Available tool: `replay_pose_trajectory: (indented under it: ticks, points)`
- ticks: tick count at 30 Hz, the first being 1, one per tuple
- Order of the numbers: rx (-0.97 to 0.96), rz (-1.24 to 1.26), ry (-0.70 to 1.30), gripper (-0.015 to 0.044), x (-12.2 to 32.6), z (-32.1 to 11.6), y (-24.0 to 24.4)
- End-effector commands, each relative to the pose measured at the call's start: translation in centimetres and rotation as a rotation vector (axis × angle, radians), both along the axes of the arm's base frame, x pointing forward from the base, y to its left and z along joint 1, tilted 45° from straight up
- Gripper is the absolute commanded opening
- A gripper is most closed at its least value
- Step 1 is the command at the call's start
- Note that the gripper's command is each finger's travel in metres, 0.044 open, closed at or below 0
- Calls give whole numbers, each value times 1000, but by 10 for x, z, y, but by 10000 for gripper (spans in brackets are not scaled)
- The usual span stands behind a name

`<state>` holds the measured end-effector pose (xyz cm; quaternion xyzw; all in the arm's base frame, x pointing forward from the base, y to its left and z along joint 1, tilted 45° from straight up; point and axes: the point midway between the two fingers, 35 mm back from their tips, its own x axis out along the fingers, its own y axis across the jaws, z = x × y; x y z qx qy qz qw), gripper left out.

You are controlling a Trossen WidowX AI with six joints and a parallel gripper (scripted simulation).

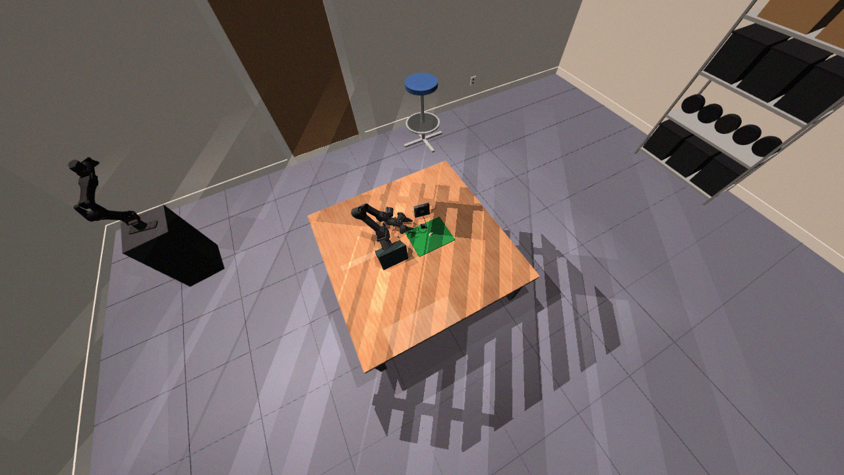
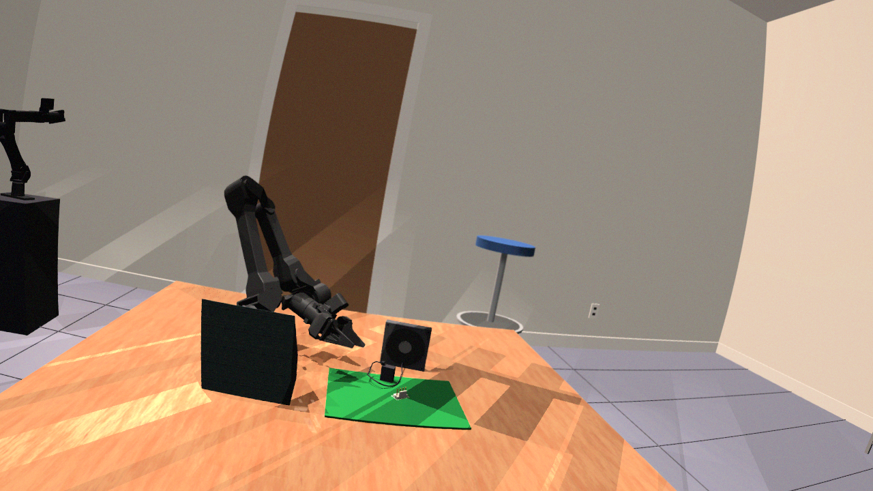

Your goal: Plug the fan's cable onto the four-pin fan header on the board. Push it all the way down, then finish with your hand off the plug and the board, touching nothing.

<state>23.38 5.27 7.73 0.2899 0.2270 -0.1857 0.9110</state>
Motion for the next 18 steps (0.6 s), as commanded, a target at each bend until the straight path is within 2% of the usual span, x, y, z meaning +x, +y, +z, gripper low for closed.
replay_pose_trajectory:
  ticks: [1, 18]
  points:
    - [-37, 36, 81, 440, 3, -4, -1]
    - [-102, 175, 393, 440, 7, -18, -10]
